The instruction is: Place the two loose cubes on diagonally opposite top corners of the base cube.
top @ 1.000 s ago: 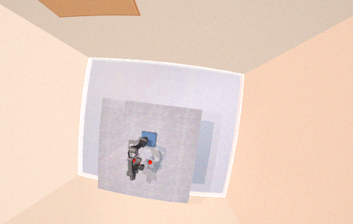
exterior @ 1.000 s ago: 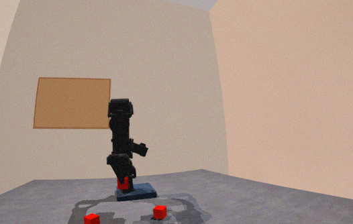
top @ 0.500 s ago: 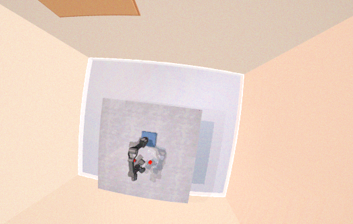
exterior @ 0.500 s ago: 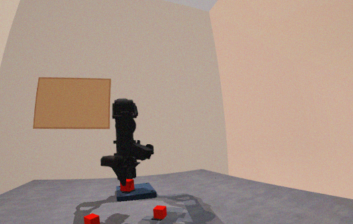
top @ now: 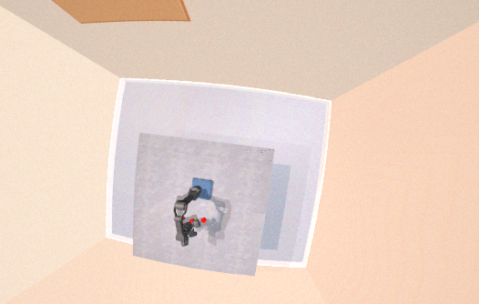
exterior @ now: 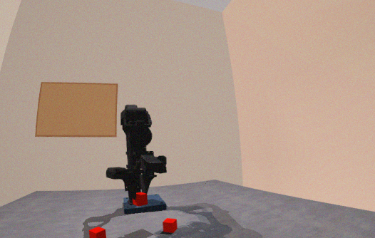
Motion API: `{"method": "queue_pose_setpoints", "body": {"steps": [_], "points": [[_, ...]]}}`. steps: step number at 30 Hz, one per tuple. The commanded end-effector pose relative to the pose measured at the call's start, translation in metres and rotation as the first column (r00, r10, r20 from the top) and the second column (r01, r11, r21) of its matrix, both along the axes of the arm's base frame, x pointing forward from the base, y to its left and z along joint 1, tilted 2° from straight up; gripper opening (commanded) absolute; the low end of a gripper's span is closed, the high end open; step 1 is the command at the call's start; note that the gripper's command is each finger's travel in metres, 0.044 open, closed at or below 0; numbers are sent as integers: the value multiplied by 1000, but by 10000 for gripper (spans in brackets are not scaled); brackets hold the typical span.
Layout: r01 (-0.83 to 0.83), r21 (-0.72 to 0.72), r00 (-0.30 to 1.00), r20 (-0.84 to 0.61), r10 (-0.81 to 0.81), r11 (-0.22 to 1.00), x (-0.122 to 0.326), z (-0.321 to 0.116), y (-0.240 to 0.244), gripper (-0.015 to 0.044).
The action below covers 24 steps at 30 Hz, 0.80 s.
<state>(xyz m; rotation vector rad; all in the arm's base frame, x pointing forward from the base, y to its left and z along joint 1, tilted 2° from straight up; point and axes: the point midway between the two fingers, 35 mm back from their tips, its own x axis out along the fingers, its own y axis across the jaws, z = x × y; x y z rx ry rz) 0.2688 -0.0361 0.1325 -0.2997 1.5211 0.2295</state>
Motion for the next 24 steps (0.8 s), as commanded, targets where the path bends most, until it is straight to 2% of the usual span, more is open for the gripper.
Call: {"method": "queue_pose_setpoints", "body": {"steps": [1,12,24], "points": [[130,7,991,14,-130,992,5,0,4,105],[456,29,889,22,-457,889,11,-6,14,105],[750,53,659,21,-752,659,17,-12,25,105]]}}
